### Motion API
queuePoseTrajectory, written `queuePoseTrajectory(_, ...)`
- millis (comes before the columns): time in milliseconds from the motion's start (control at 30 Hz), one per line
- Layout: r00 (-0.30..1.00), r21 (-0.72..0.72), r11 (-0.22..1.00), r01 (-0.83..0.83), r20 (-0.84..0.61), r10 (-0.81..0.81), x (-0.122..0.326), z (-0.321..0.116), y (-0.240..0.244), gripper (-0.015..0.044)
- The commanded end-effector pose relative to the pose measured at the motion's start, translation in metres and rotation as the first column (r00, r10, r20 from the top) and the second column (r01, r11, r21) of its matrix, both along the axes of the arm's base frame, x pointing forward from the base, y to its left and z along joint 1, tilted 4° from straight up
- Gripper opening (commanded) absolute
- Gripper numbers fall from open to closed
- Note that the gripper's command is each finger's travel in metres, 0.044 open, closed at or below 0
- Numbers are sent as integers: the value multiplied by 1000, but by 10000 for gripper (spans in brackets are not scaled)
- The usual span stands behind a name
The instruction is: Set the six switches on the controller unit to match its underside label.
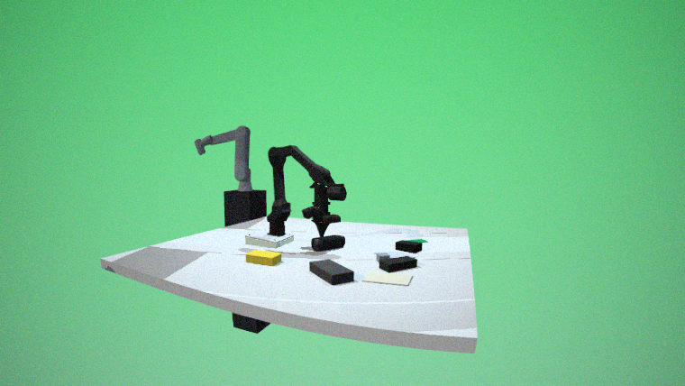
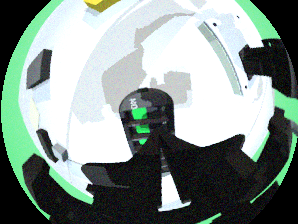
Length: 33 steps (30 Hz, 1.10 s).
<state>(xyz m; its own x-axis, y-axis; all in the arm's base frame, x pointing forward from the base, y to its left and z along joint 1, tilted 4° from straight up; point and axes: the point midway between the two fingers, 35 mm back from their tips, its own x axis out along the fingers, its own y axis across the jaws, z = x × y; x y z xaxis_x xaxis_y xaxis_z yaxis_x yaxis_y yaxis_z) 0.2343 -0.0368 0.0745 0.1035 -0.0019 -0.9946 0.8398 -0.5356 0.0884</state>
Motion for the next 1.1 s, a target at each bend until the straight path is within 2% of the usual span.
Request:
queuePoseTrajectory(0, 1000, -2, 1000, 4, -4, -4, -1, -6, 0, 0)
queuePoseTrajectory(1067, 1000, -2, 1000, 4, -4, -4, 0, -13, 0, 0)
